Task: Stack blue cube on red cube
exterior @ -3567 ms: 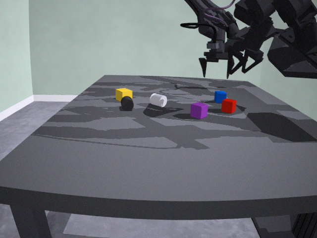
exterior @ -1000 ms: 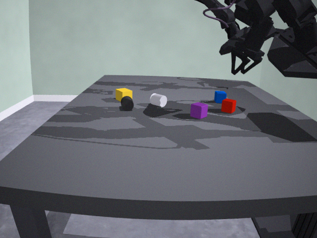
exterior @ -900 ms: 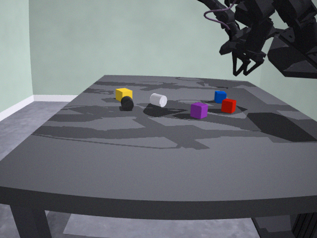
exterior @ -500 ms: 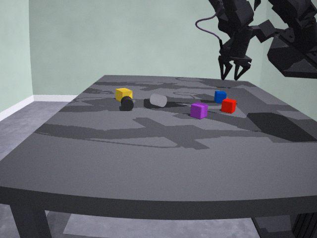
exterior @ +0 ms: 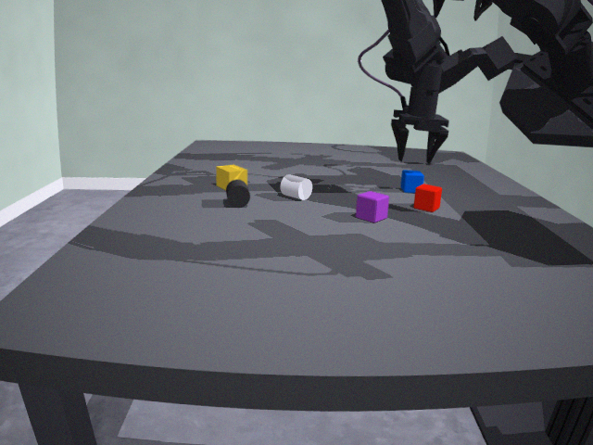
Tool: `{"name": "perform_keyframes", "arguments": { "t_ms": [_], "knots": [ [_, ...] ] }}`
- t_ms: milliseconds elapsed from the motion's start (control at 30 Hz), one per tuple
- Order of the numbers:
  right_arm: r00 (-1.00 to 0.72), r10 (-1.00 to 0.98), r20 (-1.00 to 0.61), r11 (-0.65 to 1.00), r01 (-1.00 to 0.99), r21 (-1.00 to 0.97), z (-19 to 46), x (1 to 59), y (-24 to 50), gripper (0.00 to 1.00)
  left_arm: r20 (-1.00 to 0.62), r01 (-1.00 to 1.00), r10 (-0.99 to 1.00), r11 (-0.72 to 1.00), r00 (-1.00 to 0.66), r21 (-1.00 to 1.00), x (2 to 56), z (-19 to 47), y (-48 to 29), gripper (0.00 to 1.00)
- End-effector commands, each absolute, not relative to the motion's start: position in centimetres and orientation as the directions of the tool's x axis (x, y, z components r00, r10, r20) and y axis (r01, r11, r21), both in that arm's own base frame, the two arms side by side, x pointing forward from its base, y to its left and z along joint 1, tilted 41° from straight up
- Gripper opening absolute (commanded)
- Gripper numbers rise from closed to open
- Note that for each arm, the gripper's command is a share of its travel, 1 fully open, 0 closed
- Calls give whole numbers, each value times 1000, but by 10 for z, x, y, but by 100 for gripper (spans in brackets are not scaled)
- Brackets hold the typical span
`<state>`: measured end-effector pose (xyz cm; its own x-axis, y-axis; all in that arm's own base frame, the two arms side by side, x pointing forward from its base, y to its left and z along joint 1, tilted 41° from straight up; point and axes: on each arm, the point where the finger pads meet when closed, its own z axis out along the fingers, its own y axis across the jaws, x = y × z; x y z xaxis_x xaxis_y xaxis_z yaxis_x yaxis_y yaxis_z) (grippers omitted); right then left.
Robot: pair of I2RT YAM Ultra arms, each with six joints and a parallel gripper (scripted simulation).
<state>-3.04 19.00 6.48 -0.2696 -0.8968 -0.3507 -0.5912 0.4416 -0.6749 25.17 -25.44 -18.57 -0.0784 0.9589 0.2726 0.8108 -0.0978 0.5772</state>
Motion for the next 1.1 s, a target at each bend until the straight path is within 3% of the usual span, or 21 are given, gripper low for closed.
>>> {"name": "perform_keyframes", "arguments": {
  "t_ms": [0,1067],
  "knots": [
    [-260,-896,-359,442,-584,-680,70,-36,192,100,398,833,916,-185,-46,521,252,-188,-252,64],
    [-264,-895,-359,445,-589,-675,68,-34,192,100,381,831,923,-172,-52,530,277,-213,-254,64]
  ]
}}
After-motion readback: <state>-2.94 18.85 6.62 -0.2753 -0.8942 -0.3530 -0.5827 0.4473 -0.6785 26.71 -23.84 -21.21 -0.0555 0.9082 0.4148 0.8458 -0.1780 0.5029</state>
